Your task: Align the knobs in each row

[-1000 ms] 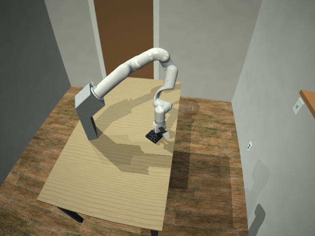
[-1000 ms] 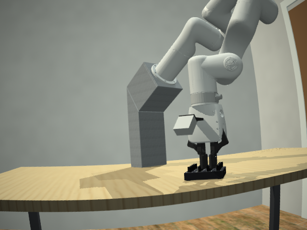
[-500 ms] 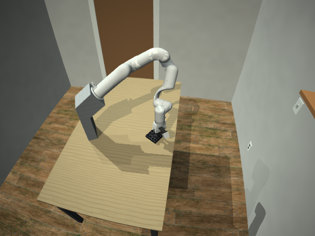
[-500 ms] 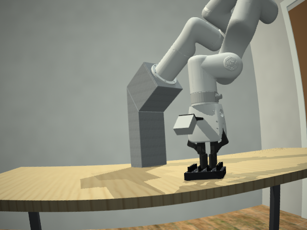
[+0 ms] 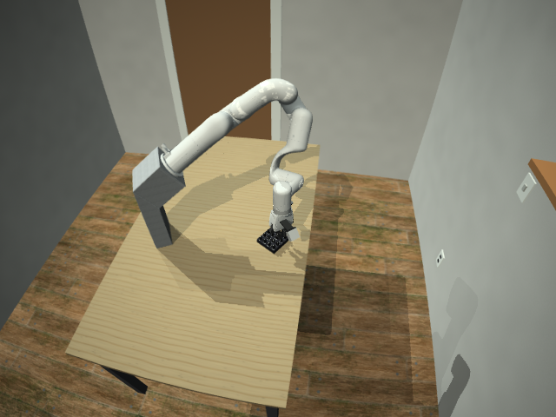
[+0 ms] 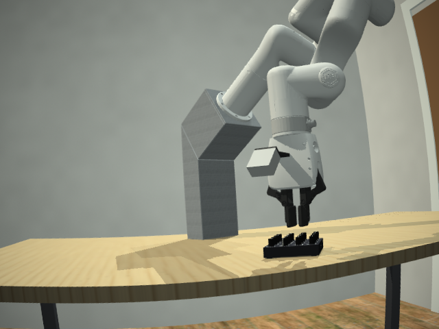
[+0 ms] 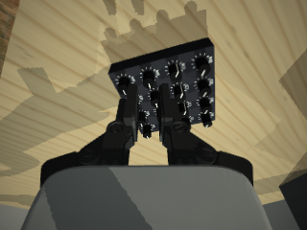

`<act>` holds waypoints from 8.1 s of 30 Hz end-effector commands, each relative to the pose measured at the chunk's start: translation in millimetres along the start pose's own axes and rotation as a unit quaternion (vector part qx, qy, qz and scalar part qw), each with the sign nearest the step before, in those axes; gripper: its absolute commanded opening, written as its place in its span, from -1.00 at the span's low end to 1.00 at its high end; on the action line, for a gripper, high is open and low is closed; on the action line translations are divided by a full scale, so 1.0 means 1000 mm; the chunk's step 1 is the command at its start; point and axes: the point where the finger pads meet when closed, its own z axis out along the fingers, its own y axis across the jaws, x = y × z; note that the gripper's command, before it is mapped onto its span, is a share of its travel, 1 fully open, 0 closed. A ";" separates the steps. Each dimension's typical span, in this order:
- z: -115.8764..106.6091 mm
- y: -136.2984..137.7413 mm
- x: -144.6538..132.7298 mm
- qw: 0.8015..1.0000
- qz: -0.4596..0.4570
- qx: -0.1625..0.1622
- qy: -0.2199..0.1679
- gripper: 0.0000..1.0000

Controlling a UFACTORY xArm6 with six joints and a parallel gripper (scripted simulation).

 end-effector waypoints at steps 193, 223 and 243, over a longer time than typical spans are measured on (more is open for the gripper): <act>0.016 0.049 -0.069 0.816 0.579 0.000 0.000 -0.61; 0.028 0.049 -0.069 0.816 0.579 0.000 0.000 -0.61; 0.028 0.049 -0.069 0.816 0.579 0.000 0.000 -0.61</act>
